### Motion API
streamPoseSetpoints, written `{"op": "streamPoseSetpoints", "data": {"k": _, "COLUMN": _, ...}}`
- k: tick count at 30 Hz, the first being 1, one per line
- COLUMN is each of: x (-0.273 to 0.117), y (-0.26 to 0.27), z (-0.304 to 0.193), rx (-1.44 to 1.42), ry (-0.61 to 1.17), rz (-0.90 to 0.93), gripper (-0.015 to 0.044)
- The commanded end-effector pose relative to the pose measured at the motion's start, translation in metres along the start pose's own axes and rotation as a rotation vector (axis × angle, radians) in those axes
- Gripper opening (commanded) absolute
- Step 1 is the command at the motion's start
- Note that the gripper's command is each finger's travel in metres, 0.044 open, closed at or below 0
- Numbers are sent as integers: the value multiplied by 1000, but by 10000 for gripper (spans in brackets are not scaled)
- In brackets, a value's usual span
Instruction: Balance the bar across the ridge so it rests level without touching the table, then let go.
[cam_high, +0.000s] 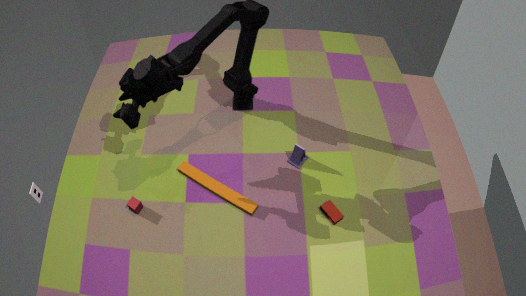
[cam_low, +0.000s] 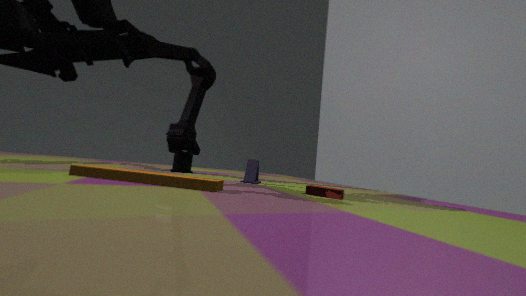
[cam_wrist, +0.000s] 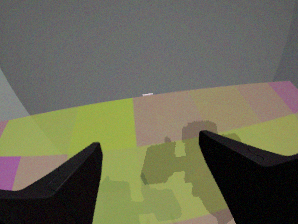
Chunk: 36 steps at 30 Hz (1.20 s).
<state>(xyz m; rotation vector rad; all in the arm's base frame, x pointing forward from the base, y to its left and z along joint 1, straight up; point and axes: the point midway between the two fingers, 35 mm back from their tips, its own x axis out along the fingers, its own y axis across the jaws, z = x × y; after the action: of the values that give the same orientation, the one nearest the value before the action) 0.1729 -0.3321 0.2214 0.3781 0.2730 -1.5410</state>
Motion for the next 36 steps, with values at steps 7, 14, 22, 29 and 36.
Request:
{"op": "streamPoseSetpoints", "data": {"k": 7, "x": -9, "y": 45, "z": -39, "rx": -450, "ry": 173, "rz": 158, "gripper": 315}}
{"op": "streamPoseSetpoints", "data": {"k": 14, "x": -22, "y": 70, "z": -66, "rx": -753, "ry": 266, "rz": 290, "gripper": 315}}
{"op": "streamPoseSetpoints", "data": {"k": 22, "x": -44, "y": 94, "z": -96, "rx": -1091, "ry": 350, "rz": 466, "gripper": 315}}
{"op": "streamPoseSetpoints", "data": {"k": 29, "x": -68, "y": 109, "z": -123, "rx": -1375, "ry": 405, "rz": 642, "gripper": 315}}
{"op": "streamPoseSetpoints", "data": {"k": 36, "x": -95, "y": 119, "z": -147, "rx": -1645, "ry": 443, "rz": 837, "gripper": 315}}
